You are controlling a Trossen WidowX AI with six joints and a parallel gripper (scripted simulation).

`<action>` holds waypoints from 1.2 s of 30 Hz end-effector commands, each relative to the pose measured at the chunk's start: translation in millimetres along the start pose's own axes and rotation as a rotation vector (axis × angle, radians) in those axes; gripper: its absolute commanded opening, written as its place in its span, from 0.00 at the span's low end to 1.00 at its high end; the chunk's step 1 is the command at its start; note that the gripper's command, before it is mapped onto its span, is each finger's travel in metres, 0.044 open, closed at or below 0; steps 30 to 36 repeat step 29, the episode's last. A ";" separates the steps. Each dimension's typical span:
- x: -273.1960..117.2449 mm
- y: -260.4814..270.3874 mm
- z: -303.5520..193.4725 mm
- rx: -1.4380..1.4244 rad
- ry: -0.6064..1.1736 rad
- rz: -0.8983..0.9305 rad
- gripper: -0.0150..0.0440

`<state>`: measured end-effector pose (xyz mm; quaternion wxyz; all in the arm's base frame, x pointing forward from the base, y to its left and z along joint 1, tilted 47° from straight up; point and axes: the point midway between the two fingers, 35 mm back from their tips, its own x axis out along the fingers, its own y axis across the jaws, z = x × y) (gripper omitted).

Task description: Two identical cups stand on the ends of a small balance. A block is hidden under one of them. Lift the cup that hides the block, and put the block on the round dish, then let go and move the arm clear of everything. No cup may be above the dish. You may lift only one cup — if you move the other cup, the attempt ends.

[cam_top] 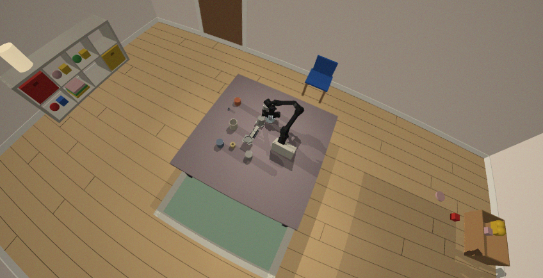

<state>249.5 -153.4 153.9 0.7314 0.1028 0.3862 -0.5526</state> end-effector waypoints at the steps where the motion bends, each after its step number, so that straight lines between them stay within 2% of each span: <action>1: -0.2 -0.3 0.1 0.002 -0.001 -0.001 0.83; 5: -1.8 1.9 1.1 0.014 -0.004 0.011 1.00; 10: -15.3 17.0 8.4 0.093 -0.022 0.097 1.00; 14: -23.0 15.3 6.2 0.079 -0.013 0.083 1.00; 19: -54.8 1.1 -0.8 -0.001 0.007 0.003 1.00; 24: -58.2 0.5 -0.9 -0.003 0.007 0.000 1.00; 28: -91.0 -0.3 -0.3 0.006 0.004 0.015 1.00; 36: -93.0 -0.5 -0.3 0.006 0.004 0.015 1.00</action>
